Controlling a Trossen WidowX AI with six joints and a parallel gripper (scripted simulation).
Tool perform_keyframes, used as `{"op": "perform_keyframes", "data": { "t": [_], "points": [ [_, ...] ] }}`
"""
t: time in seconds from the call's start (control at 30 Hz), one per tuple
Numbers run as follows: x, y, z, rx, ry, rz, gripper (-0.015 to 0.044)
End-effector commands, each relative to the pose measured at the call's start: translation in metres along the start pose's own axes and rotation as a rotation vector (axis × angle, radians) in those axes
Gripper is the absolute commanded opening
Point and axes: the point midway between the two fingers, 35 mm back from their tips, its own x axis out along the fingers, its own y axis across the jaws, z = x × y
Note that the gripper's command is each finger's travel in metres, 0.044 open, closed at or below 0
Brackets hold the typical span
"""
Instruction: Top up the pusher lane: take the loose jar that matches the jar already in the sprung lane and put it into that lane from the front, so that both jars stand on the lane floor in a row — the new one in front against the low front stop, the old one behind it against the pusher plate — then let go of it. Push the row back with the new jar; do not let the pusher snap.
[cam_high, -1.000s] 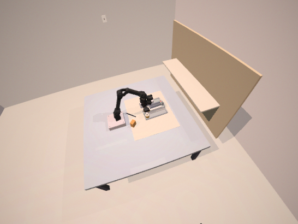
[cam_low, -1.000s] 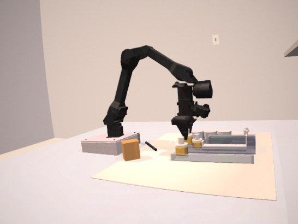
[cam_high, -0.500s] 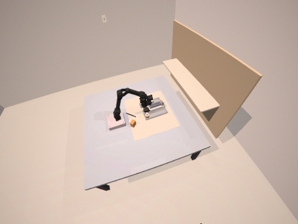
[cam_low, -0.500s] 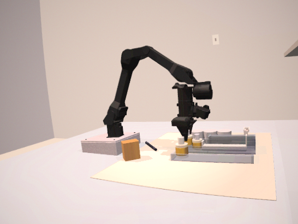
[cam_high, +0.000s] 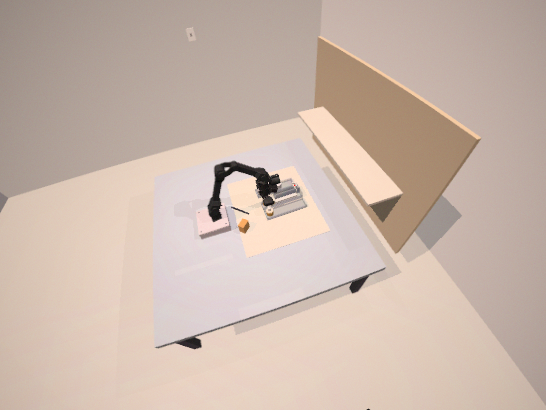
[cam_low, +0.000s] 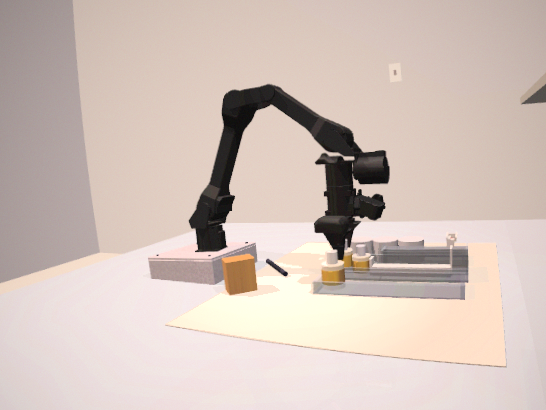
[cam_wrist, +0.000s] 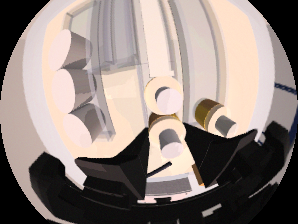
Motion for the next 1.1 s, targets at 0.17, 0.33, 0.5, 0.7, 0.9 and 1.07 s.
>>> {"op": "perform_keyframes", "data": {
  "t": [0.17,0.33,0.5,0.7,0.9,1.07],
  "points": [
    [0.0024,-0.0002,0.0042,0.002,-0.019,-0.002,0.0000],
    [0.0038,-0.0002,0.0040,0.002,-0.019,-0.002,0.0000],
    [0.0051,-0.0002,0.0037,0.002,-0.019,-0.002,0.0000],
    [0.0067,-0.0002,0.0035,0.002,-0.019,-0.002,0.0000],
    [0.0083,-0.0002,0.0032,0.002,-0.019,-0.002,0.0000],
    [0.0097,-0.0002,0.0030,0.002,-0.019,-0.002,0.0000]
  ]
}}
